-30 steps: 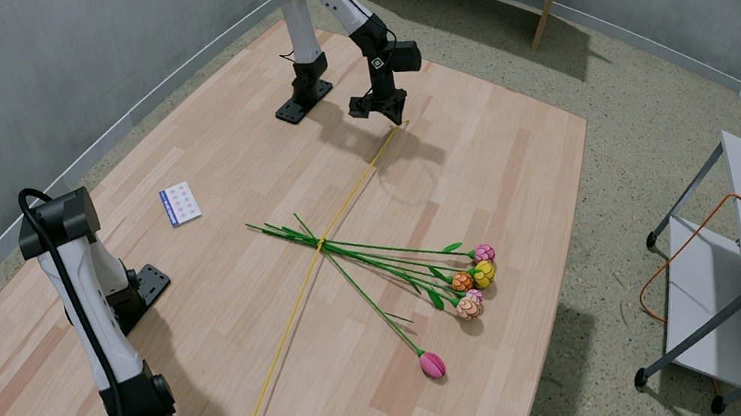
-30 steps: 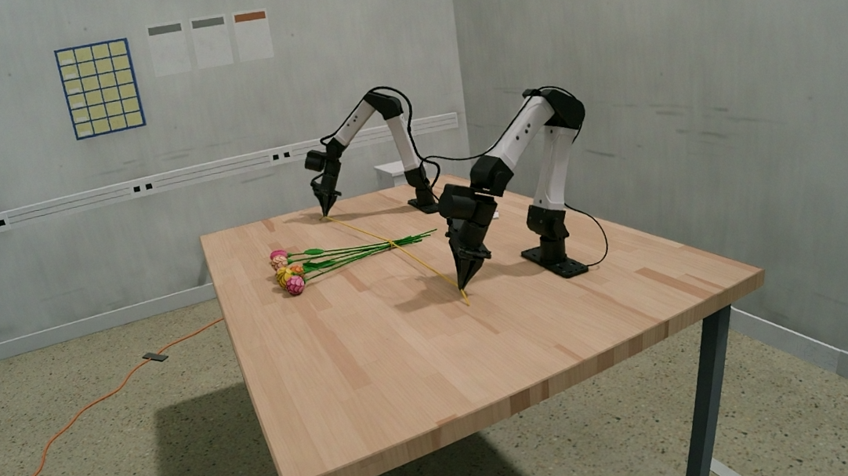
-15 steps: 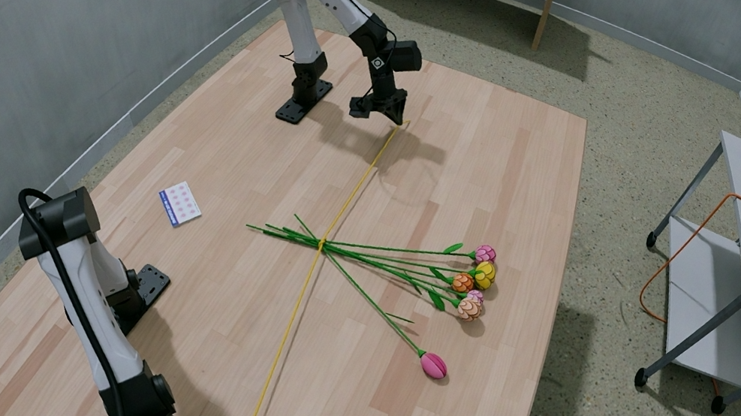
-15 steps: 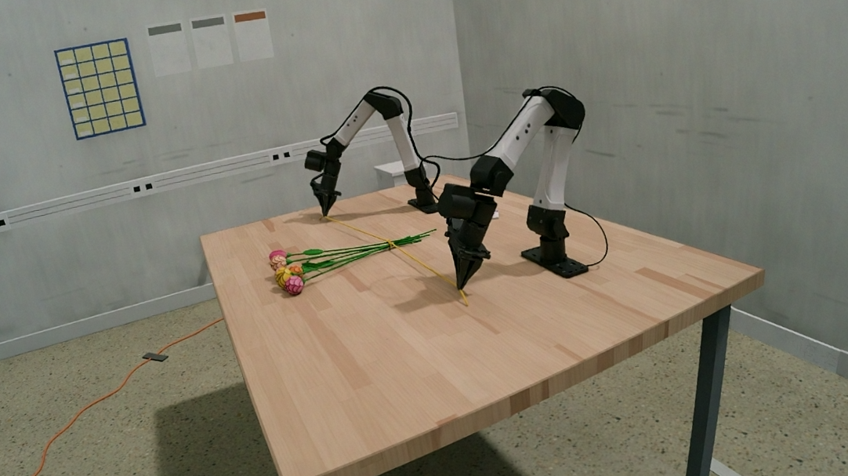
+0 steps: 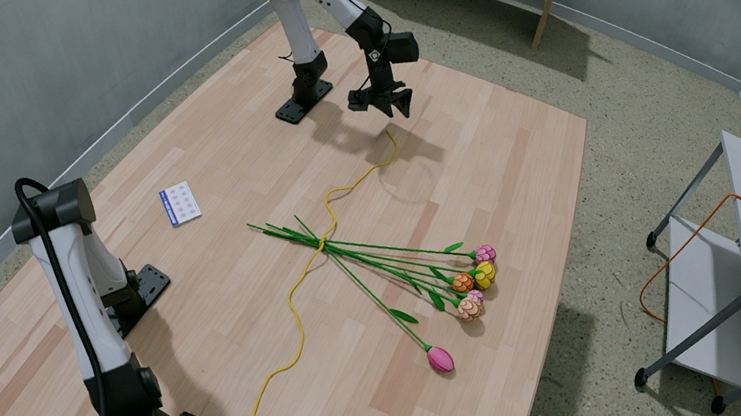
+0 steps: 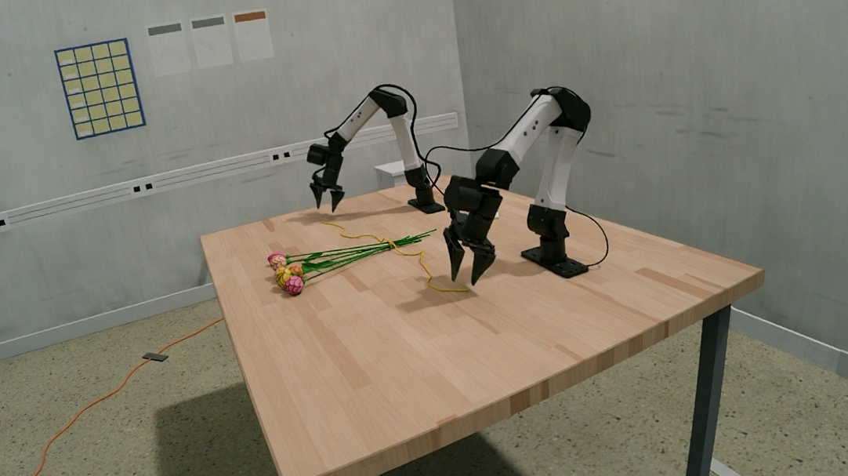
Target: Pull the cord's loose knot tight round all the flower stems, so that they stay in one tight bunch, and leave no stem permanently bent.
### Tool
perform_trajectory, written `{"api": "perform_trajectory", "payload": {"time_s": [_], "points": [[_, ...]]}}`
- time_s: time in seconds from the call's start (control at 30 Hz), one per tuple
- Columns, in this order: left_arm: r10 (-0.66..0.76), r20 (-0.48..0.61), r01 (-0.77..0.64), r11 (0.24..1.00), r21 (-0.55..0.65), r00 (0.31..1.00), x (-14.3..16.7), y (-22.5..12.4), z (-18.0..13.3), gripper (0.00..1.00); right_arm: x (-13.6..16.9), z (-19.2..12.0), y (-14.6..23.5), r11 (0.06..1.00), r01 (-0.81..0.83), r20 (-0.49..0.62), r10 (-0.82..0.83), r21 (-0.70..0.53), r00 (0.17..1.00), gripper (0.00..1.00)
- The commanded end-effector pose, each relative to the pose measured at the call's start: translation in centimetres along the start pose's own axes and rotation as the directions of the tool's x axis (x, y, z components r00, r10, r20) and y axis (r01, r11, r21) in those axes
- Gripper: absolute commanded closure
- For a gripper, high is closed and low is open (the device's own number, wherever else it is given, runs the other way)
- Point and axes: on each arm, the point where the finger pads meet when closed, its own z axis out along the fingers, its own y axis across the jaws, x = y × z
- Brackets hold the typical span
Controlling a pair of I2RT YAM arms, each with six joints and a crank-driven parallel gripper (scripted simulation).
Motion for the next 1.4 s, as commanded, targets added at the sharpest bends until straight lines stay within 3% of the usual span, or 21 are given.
{"api": "perform_trajectory", "payload": {"time_s": [0.0, 0.1, 0.4, 0.67, 0.83, 0.9, 1.37], "points": [[0.018, 0.008, -0.018, 0.999, -0.036, 1.0, -0.2, 1.9, -2.6, 0.31, -0.3, -3.8, 2.0, 0.998, 0.03, 0.019, -0.029, -0.049, 0.999, 0.31], [0.014, 0.009, -0.014, 1.0, -0.019, 1.0, -0.3, 1.6, -4.2, 0.31, 0.1, -2.4, 0.7, 1.0, 0.01, -0.002, -0.01, -0.004, 1.0, 0.31], [-0.016, 0.006, 0.016, 1.0, 0.011, 1.0, -0.1, 0.7, -3.5, 0.31, 0.3, -1.7, 0.1, 1.0, 0.003, -0.016, -0.002, 0.017, 1.0, 0.31], [-0.114, 0.063, 0.112, 0.993, 0.027, 0.991, -3.2, 1.5, -2.7, 0.31, 0.3, -1.8, 0.2, 1.0, 0.004, -0.013, -0.004, 0.013, 1.0, 0.31], [-0.206, 0.161, 0.199, 0.978, 0.062, 0.965, -8.8, 2.9, -1.5, 0.31, 0.3, -1.8, 0.2, 1.0, 0.004, -0.013, -0.004, 0.013, 1.0, 0.31], [-0.206, 0.161, 0.199, 0.978, 0.062, 0.965, -8.8, 2.9, -1.5, 0.31, 0.3, -1.8, 0.2, 1.0, 0.004, -0.013, -0.004, 0.013, 1.0, 0.31], [-0.366, 0.472, 0.246, 0.922, 0.298, 0.802, -30.6, 7.0, 2.9, 0.31, 0.3, -1.8, 0.2, 1.0, 0.004, -0.013, -0.004, 0.013, 1.0, 0.31]]}}
